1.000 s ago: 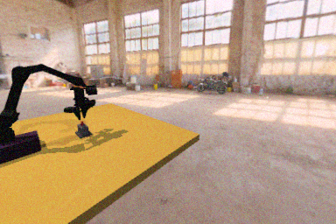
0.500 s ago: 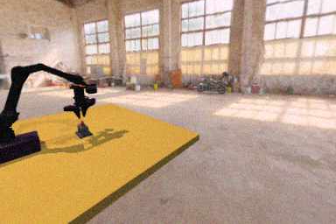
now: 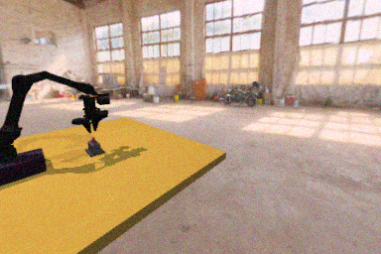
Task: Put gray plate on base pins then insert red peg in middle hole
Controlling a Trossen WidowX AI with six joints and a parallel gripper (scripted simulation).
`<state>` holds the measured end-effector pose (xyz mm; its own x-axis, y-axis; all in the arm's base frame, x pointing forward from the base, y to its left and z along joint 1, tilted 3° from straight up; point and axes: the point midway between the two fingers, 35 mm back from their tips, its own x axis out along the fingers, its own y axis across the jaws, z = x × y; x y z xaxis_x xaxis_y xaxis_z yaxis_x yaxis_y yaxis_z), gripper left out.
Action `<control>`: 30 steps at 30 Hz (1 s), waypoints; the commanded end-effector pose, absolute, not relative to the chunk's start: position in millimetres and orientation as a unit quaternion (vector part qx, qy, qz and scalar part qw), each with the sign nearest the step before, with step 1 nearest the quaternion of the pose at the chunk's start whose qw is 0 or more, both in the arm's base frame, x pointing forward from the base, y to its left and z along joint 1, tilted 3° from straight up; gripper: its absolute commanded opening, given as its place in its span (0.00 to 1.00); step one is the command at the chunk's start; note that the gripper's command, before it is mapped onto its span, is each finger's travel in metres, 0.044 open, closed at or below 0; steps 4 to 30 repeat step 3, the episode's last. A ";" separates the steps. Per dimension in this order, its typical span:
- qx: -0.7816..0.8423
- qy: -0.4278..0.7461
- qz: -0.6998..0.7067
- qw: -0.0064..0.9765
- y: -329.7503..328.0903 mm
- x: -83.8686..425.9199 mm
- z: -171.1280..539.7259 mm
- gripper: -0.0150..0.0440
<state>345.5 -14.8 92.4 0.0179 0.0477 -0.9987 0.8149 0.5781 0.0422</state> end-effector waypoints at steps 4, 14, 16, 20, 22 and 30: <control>0.342 0.631 -0.304 0.626 -15.3 345.4 96.9 0.51; 0.342 0.631 -0.304 0.626 -15.3 345.4 96.9 0.51; 0.342 0.631 -0.304 0.626 -15.3 345.4 96.9 0.51; 0.342 0.631 -0.304 0.626 -15.3 345.4 96.9 0.51; 0.342 0.631 -0.304 0.626 -15.3 345.4 96.9 0.51; 0.342 0.631 -0.304 0.626 -15.3 345.4 96.9 0.51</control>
